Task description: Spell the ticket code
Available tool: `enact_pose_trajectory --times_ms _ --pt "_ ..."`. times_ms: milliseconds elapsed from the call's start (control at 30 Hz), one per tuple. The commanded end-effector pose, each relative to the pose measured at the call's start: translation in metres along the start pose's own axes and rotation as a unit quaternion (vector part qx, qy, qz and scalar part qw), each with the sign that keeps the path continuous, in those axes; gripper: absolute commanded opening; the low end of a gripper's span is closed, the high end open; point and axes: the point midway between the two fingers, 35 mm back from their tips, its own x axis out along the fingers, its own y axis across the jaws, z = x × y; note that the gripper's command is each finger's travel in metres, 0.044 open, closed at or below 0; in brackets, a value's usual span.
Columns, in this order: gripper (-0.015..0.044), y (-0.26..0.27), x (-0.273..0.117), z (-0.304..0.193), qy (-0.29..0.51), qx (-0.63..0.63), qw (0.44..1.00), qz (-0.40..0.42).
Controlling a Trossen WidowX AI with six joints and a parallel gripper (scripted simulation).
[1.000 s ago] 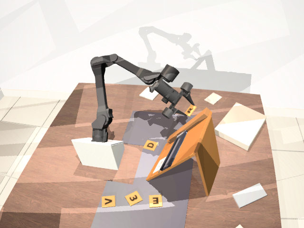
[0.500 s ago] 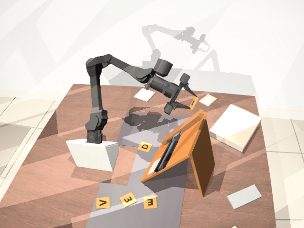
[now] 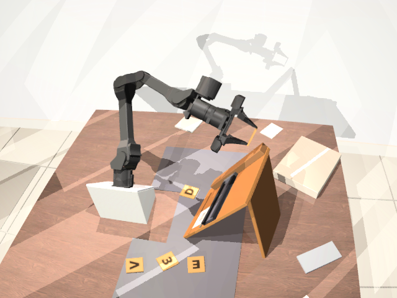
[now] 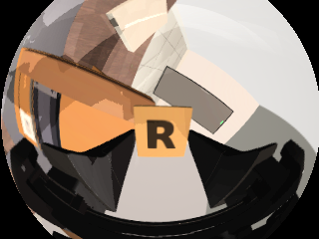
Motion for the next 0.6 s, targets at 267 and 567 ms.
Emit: enact_pose_trajectory --times_ms 267,567 --pt "0.0000 0.043 0.013 -0.064 0.042 0.118 0.991 0.044" --pt "0.0000 0.084 0.019 -0.104 0.055 0.241 0.966 0.079"
